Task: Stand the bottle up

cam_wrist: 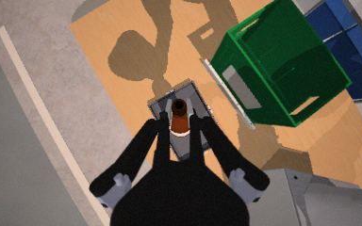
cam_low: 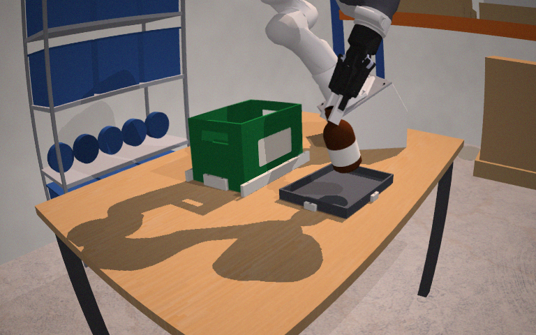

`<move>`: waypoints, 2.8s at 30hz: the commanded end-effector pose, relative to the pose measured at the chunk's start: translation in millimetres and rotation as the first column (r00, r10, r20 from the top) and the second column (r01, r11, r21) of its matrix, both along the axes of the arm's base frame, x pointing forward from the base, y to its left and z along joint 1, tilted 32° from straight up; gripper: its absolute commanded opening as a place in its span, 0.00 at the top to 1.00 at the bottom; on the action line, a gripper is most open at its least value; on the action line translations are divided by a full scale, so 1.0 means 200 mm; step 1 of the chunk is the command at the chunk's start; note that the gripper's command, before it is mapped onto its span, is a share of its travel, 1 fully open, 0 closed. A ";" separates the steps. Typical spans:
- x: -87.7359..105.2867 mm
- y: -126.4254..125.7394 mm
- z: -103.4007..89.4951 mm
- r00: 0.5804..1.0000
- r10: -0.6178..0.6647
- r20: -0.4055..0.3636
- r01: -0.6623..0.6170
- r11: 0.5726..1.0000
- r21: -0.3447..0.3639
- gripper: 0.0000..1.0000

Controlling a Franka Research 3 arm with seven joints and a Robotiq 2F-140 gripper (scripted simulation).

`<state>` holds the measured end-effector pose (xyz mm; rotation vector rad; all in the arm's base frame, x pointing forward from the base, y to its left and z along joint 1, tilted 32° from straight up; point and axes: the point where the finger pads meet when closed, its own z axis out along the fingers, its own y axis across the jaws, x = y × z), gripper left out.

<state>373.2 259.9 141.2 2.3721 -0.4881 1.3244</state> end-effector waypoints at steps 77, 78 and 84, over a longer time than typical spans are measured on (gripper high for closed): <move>-0.01 0.02 -0.01 0.987 0.037 0.158 -0.025 0.997 -0.079 1.00; -0.01 0.02 -0.01 0.987 0.037 0.158 -0.025 0.997 -0.079 1.00; -0.01 0.02 -0.01 0.987 0.037 0.158 -0.025 0.997 -0.079 1.00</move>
